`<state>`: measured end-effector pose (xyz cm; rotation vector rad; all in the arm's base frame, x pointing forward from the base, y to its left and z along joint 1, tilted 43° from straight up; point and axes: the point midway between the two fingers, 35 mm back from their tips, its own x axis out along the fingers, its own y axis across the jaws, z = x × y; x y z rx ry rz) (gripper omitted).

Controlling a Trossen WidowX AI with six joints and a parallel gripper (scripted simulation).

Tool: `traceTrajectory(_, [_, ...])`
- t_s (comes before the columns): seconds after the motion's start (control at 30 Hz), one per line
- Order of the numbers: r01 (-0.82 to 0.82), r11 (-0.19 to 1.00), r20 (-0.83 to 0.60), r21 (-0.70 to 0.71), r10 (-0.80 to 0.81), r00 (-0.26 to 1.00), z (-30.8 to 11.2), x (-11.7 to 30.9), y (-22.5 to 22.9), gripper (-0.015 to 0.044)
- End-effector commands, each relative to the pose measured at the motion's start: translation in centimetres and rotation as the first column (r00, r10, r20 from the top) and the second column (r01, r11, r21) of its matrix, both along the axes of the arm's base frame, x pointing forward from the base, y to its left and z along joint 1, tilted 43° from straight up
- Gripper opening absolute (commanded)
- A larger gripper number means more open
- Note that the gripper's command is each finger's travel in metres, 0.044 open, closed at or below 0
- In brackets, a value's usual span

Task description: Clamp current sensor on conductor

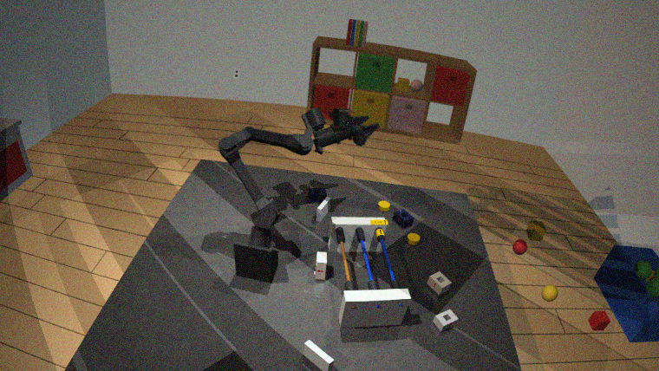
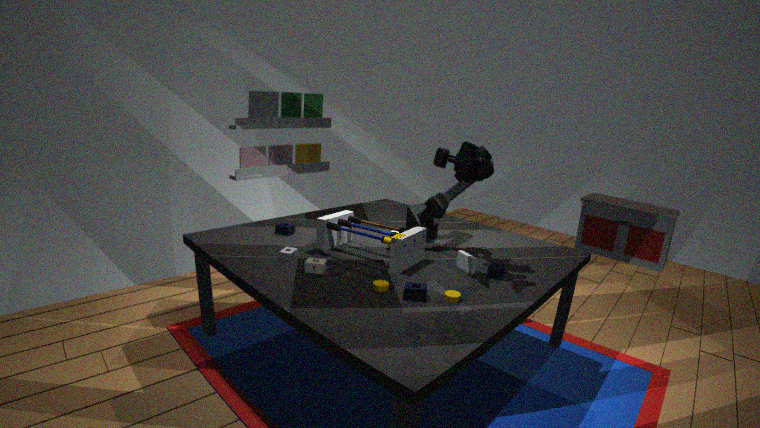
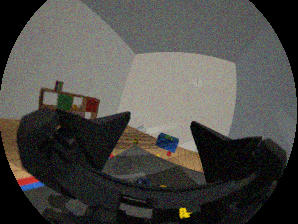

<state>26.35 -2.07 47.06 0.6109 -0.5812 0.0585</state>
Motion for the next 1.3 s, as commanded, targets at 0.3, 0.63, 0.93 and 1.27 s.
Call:
traceTrajectory(0.3, [-0.087,0.823,-0.455,-0.562,-0.219,0.863,-14.8,5.2,2.1,0.0440])
traceTrajectory(0.63, [-0.100,0.819,-0.467,-0.565,-0.218,0.857,-15.0,5.4,2.0,0.0440])
traceTrajectory(0.93, [-0.663,0.695,-0.913,-0.279,0.022,0.407,-24.2,8.0,-0.1,0.0440])
traceTrajectory(1.27, [-0.762,0.609,-0.884,0.222,0.455,0.106,-24.8,6.3,-2.2,0.0440])
